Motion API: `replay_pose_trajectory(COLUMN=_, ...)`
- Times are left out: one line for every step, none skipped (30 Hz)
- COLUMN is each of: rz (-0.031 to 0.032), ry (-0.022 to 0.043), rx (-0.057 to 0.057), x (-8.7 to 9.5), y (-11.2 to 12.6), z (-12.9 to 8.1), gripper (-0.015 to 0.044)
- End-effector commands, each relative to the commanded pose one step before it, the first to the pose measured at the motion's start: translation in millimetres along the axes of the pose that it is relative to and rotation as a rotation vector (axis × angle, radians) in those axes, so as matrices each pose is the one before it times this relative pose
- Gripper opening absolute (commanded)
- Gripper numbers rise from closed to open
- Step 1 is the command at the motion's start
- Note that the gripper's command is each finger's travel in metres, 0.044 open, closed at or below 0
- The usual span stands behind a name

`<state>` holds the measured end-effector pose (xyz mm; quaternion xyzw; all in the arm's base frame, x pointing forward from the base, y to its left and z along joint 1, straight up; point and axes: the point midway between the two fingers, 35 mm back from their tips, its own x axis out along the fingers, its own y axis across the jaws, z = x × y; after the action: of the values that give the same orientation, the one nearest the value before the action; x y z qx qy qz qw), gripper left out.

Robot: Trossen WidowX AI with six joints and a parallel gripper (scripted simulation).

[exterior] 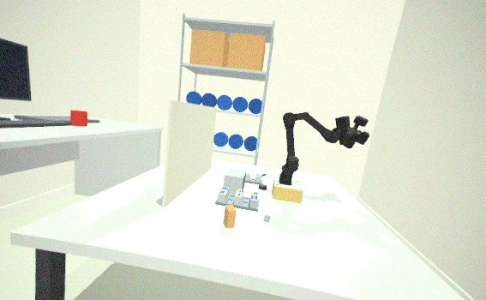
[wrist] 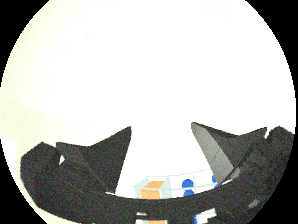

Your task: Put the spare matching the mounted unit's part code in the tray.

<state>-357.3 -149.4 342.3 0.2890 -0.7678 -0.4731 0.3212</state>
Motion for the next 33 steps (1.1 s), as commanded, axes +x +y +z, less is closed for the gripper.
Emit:
replay_pose_trajectory(rz=0.0, ry=0.0, rx=0.0, x=0.0, y=0.0, z=0.0, gripper=0.0426)
replay_pose_trajectory(rz=0.0, ry=0.0, rx=0.0, x=0.0, y=0.0, z=0.0, gripper=0.044)
replay_pose_trajectory(rz=0.0, ry=0.0, rx=0.0, x=0.0, y=0.0, z=0.0, gripper=0.044)
replay_pose_trajectory(rz=0.0, ry=0.0, rx=0.0, x=0.0, y=0.0, z=0.0, gripper=0.044)
replay_pose_trajectory(rz=0.0, ry=0.0, rx=0.0, x=0.0, y=0.0, z=0.0, gripper=0.044)
replay_pose_trajectory(rz=0.0, ry=0.0, rx=0.0, x=0.0, y=0.0, z=0.0, gripper=0.044)
replay_pose_trajectory(rz=-0.00402, ry=0.00389, rx=-0.0008, x=1.56, y=-1.25, z=-1.56, gripper=0.044)
replay_pose_trajectory(rz=-0.01208, ry=0.01174, rx=-0.0025, x=4.65, y=-3.76, z=-4.75, gripper=0.044)
replay_pose_trajectory(rz=-0.02021, ry=0.01985, rx=-0.0045, x=7.68, y=-6.25, z=-8.15, gripper=0.044)
replay_pose_trajectory(rz=-0.02441, ry=0.02435, rx=-0.0061, x=9.18, y=-7.45, z=-10.16, gripper=0.044)
replay_pose_trajectory(rz=-0.0245, ry=0.02488, rx=-0.0069, x=9.14, y=-7.33, z=-10.52, gripper=0.044)
replay_pose_trajectory(rz=-0.02456, ry=0.02541, rx=-0.0077, x=9.1, y=-7.19, z=-10.89, gripper=0.044)
replay_pose_trajectory(rz=-0.02459, ry=0.02596, rx=-0.0085, x=9.06, y=-7.04, z=-11.25, gripper=0.044)
replay_pose_trajectory(rz=-0.02459, ry=0.02651, rx=-0.0093, x=9.02, y=-6.87, z=-11.61, gripper=0.044)
replay_pose_trajectory(rz=-0.02456, ry=0.02707, rx=-0.0102, x=8.97, y=-6.68, z=-11.96, gripper=0.044)
replay_pose_trajectory(rz=-0.0245, ry=0.02764, rx=-0.011, x=8.91, y=-6.48, z=-12.31, gripper=0.044)
replay_pose_trajectory(rz=-0.02514, ry=0.02774, rx=-0.0124, x=8.88, y=-6.46, z=-12.48, gripper=0.044)
replay_pose_trajectory(rz=-0.02505, ry=0.02837, rx=-0.0134, x=8.82, y=-6.22, z=-12.84, gripper=0.044)
replay_pose_trajectory(rz=-0.02491, ry=0.02898, rx=-0.0143, x=8.76, y=-5.97, z=-13.19, gripper=0.044)
replay_pose_trajectory(rz=-0.02473, ry=0.0296, rx=-0.0152, x=8.69, y=-5.69, z=-13.52, gripper=0.044)
replay_pose_trajectory(rz=-0.02452, ry=0.0302, rx=-0.0162, x=8.61, y=-5.4, z=-13.84, gripper=0.044)
replay_pose_trajectory(rz=-0.02427, ry=0.0308, rx=-0.0172, x=8.53, y=-5.09, z=-14.16, gripper=0.044)
replay_pose_trajectory(rz=-0.024, ry=0.03139, rx=-0.0182, x=8.45, y=-4.77, z=-14.46, gripper=0.044)
replay_pose_trajectory(rz=-0.02369, ry=0.03198, rx=-0.0191, x=8.37, y=-4.43, z=-14.75, gripper=0.044)
replay_pose_trajectory(rz=-0.02335, ry=0.03255, rx=-0.0201, x=8.28, y=-4.08, z=-15.03, gripper=0.044)
replay_pose_trajectory(rz=-0.02297, ry=0.0331, rx=-0.0212, x=8.19, y=-3.72, z=-15.29, gripper=0.044)
replay_pose_trajectory(rz=-0.02399, ry=0.03246, rx=-0.0244, x=7.66, y=-3.96, z=-14.68, gripper=0.044)
replay_pose_trajectory(rz=-0.02382, ry=0.03358, rx=-0.0258, x=7.68, y=-3.59, z=-15.14, gripper=0.044)
replay_pose_trajectory(rz=-0.02327, ry=0.03422, rx=-0.0268, x=7.6, y=-3.15, z=-15.36, gripper=0.044)
replay_pose_trajectory(rz=-0.02269, ry=0.03483, rx=-0.0279, x=7.51, y=-2.69, z=-15.57, gripper=0.044)
replay_pose_trajectory(rz=-0.02208, ry=0.03542, rx=-0.029, x=7.42, y=-2.22, z=-15.76, gripper=0.044)
replay_pose_trajectory(rz=-0.02144, ry=0.03598, rx=-0.03, x=7.33, y=-1.75, z=-15.93, gripper=0.044)
replay_pose_trajectory(rz=-0.02078, ry=0.0365, rx=-0.0311, x=7.24, y=-1.26, z=-16.08, gripper=0.044)
